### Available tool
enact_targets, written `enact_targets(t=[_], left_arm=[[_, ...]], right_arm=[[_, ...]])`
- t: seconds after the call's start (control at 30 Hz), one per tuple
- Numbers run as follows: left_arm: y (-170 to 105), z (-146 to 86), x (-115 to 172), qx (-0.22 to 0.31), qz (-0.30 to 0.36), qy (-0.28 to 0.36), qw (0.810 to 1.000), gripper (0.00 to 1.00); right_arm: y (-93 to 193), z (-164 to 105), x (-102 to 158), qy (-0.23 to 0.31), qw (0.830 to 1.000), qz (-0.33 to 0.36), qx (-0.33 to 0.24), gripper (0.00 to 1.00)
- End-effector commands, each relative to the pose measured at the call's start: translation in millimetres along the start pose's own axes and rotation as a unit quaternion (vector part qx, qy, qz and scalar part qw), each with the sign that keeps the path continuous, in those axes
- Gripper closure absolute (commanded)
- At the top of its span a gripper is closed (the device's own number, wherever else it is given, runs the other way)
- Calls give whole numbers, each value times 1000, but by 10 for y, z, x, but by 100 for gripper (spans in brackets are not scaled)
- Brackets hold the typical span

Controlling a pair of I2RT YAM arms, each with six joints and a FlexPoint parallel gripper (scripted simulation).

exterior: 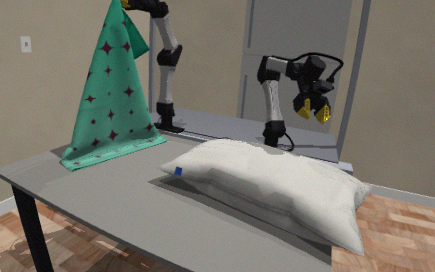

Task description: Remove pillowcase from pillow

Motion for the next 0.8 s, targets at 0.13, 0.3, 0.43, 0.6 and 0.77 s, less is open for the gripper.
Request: enact_targets(t=[0.13,0.3,0.43,0.6,0.77], left_arm=[[-377,-183,-93,42,71,-83,993,40],[-653,-266,-89,81,100,-106,986,40],[-922,-398,-94,119,125,-133,976,40],[-1368,-590,-285,172,148,-175,958,40],[-1558,-664,-287,199,157,-187,949,40]], right_arm=[[-12,-75,-97,-20,1000,-3,2,100],[-12,-75,-97,-20,1000,-3,2,100],[-12,-75,-97,-20,1000,-3,2,100],[-12,-75,-97,-20,1000,-3,2,100],[-12,-75,-97,-20,1000,-3,2,100]])
Point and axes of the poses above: on each arm, the point where the finger pads meet when closed, its own z axis out along the fingers, its own y axis across the jaws, x = y × z, the point moved 1 cm from there along -z, back along the fingers, and after that the axes turned 15 degrees about -z, right-handed, at the moved point
